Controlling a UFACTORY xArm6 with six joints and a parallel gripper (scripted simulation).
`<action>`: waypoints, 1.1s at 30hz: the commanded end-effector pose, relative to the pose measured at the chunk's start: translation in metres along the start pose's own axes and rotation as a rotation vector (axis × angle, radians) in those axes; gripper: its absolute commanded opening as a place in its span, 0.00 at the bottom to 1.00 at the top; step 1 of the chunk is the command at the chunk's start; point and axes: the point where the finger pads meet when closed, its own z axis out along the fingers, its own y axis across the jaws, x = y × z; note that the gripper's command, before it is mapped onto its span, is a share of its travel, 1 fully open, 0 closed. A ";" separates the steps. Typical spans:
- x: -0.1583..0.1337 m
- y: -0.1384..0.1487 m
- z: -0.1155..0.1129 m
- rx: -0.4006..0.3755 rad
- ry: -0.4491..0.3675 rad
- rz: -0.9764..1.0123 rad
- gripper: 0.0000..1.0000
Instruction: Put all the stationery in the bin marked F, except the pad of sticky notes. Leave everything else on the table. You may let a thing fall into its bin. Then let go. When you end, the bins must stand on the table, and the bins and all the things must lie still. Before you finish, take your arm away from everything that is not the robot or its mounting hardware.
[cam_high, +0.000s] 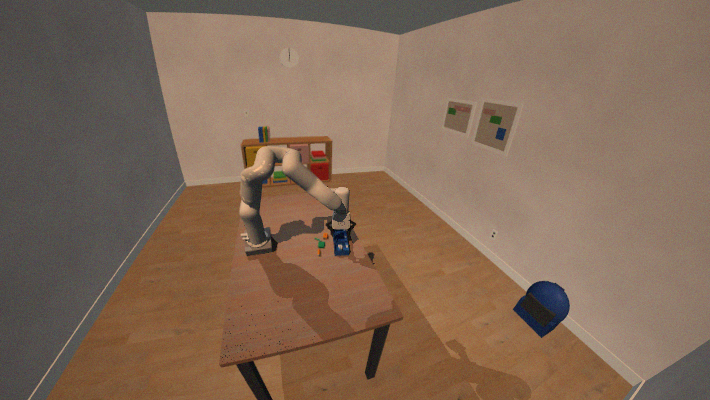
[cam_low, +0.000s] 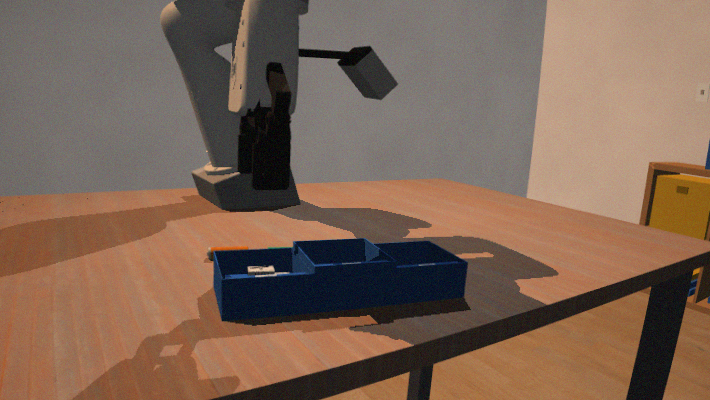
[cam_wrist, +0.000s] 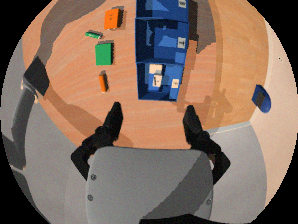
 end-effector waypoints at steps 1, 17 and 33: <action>0.000 0.002 -0.019 -0.006 0.001 0.001 1.00; 0.000 0.002 -0.075 -0.006 0.001 0.001 1.00; 0.000 0.002 -0.094 -0.006 0.001 0.001 1.00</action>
